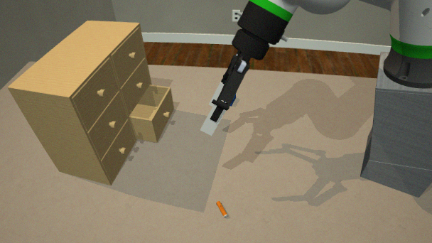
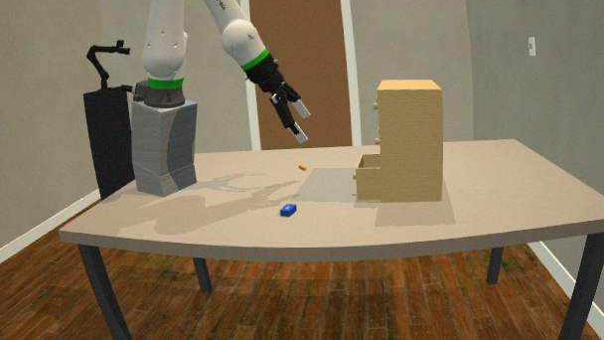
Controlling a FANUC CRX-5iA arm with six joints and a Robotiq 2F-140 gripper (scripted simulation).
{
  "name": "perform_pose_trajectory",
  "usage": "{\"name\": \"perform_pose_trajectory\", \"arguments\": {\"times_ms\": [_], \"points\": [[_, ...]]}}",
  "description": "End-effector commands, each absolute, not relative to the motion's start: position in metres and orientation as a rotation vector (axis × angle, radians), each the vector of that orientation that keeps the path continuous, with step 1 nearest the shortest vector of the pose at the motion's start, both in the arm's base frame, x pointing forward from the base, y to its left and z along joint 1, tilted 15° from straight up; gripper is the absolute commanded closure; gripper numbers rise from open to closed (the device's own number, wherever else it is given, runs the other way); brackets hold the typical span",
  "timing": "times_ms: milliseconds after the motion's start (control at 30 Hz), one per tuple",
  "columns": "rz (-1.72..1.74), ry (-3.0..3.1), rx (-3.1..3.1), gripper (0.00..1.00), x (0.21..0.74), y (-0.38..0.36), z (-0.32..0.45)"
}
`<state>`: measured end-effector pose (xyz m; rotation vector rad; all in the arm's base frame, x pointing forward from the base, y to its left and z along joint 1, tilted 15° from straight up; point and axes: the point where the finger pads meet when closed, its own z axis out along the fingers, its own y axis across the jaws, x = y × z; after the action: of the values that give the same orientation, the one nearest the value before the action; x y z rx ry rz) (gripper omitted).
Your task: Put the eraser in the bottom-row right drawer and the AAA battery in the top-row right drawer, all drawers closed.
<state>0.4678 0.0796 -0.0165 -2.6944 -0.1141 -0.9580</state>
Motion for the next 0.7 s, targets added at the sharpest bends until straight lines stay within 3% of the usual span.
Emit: {"name": "perform_pose_trajectory", "arguments": {"times_ms": [0, 400, 433, 667], "points": [[-1.325, -0.034, -2.712, 0.00, 0.496, 0.036, -0.026], [-1.596, 0.019, -2.805, 0.00, 0.493, -0.026, -0.019], [-1.596, 0.019, -2.805, 1.00, 0.493, -0.026, -0.019], [-1.596, 0.019, -2.805, 1.00, 0.493, -0.026, -0.019]]}}
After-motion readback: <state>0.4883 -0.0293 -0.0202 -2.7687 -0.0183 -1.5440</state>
